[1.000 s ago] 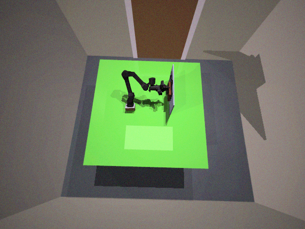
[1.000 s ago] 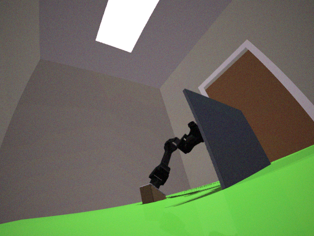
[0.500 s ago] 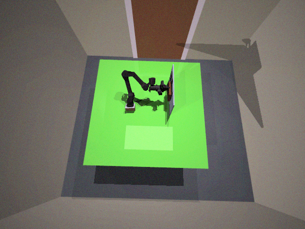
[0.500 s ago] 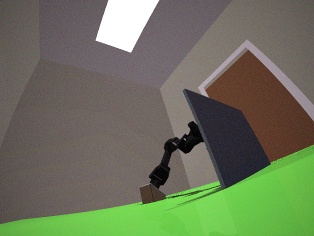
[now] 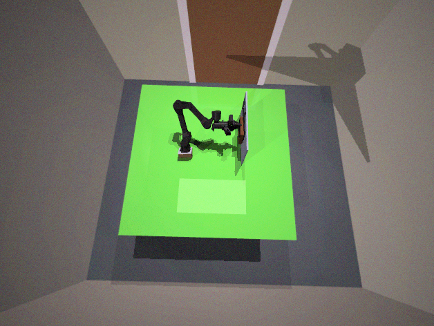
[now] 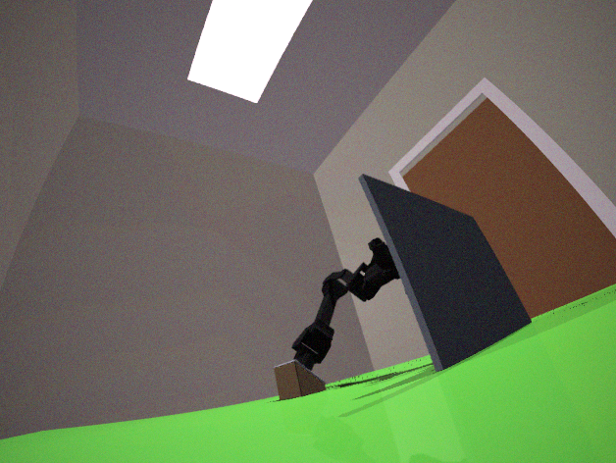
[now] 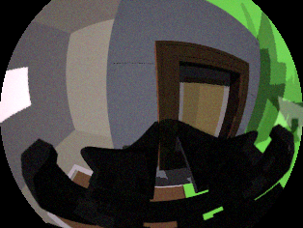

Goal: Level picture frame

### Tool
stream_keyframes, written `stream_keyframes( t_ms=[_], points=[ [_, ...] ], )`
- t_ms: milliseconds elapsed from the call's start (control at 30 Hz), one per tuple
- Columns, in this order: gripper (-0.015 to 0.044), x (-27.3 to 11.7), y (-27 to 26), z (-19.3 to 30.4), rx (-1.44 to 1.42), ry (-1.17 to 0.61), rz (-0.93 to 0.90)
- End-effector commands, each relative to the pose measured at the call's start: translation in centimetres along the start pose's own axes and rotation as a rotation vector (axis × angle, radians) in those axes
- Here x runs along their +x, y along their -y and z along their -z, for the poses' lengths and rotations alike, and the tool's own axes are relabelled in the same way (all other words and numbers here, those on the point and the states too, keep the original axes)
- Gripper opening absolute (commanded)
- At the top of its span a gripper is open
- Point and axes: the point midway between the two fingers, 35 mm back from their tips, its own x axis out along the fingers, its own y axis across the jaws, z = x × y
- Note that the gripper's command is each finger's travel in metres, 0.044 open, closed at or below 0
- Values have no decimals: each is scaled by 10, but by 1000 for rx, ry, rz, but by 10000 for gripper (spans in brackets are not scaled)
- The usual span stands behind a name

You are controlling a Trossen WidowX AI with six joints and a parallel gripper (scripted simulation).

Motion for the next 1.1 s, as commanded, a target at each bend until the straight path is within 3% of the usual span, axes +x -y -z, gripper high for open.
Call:
stream_keyframes(
  t_ms=[0, 1067],
  points=[
    [0, 0, -3, -1, 0, 2, -10],
    [0, 0, 3, -1, 1, 2, -10]
  ],
)
